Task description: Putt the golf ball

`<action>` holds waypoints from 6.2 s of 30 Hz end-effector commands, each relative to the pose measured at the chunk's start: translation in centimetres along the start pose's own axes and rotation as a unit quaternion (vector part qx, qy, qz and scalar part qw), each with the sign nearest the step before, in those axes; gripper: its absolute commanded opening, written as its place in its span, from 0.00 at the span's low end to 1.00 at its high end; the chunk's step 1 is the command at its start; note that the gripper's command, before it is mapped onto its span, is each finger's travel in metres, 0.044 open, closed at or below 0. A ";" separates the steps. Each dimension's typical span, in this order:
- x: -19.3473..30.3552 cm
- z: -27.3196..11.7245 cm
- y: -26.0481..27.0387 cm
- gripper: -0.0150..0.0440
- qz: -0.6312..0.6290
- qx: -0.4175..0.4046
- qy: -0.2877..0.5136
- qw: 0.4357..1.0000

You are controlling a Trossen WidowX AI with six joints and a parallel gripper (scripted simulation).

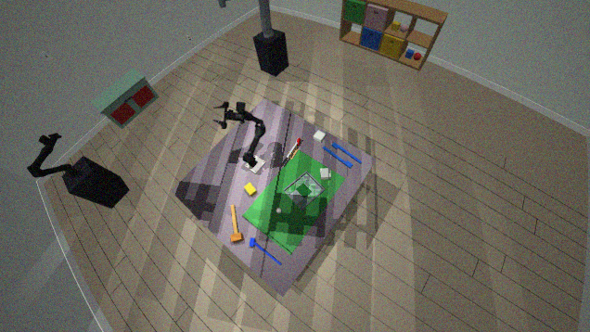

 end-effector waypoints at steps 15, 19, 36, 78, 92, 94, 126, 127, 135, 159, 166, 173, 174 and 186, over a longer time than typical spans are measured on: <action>10.6 3.3 -10.6 1.00 -0.425 0.115 0.372 0.817; 13.6 1.7 -13.8 1.00 -0.511 0.089 0.490 0.701; 19.2 -14.3 -22.4 1.00 -0.533 -0.240 0.803 0.119; 1.6 -37.1 -24.5 1.00 0.158 -0.714 0.458 -0.506; -0.2 -38.1 -27.0 1.00 0.158 -0.714 0.458 -0.506; -0.3 -38.1 -27.0 1.00 0.158 -0.714 0.458 -0.506; -1.3 -38.9 -28.6 0.78 0.156 -0.716 0.458 -0.504; -1.3 -38.9 -28.6 0.73 0.156 -0.716 0.458 -0.504; -1.3 -38.9 -28.6 0.38 0.156 -0.716 0.458 -0.504; 2.4 -37.2 -23.6 0.25 0.156 -0.715 0.458 -0.505; 4.2 -35.7 -21.0 0.25 0.156 -0.714 0.458 -0.505; 4.5 -35.8 -22.0 0.25 0.138 -0.704 0.472 -0.512; 4.9 -35.6 -22.2 0.25 0.127 -0.699 0.482 -0.514; 10.0 -33.6 -25.7 0.25 -0.002 -0.618 0.588 -0.522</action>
Point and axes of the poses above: the point midway between the two fingers, 35 mm back from their tips, its own z axis out along the fingers, its own y axis across the jaws, x = y × z, the point moved 10 cm from there along -z, back along the fingers, and after that the axes turned 10 degrees about -z, right-handed, at the moved point
